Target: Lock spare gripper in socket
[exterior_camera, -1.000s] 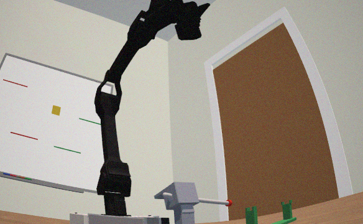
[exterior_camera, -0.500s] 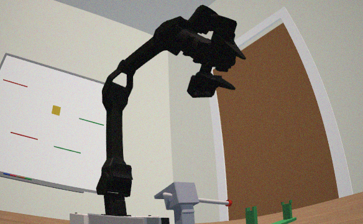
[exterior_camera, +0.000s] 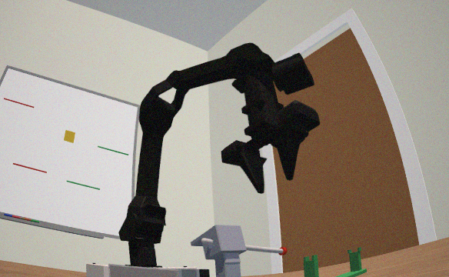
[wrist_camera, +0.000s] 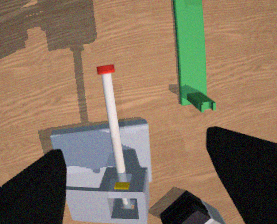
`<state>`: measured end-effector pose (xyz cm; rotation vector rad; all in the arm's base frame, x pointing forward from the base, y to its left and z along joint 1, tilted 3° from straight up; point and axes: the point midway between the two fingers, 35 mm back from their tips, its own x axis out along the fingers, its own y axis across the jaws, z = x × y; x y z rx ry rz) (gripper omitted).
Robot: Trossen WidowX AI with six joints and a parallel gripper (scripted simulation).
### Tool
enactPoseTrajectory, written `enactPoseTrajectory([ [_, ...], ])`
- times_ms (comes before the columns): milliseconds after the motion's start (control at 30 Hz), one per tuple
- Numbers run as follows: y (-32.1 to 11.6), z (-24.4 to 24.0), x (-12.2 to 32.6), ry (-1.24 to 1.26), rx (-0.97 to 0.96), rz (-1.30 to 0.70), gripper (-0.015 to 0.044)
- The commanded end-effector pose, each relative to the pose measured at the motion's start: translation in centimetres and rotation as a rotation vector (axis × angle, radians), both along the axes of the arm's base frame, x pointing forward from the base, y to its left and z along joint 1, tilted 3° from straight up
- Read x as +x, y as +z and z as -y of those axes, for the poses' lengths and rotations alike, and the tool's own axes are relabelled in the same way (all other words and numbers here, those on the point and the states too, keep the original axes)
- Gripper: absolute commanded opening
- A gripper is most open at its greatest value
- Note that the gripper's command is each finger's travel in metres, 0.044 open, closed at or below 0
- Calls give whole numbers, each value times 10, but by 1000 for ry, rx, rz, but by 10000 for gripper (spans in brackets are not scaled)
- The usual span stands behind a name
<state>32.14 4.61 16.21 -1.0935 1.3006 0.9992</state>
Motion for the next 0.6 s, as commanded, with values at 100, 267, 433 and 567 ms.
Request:
enactPoseTrajectory([
  [100, -12, 2, -4, 7, -9, -25, 300],
  [267, -55, 6, -4, 1, -5, -28, 300],
  [433, -74, 7, -6, -1, -4, -29, 300],
  [567, -78, 7, -5, -1, -4, -29, 300],
])
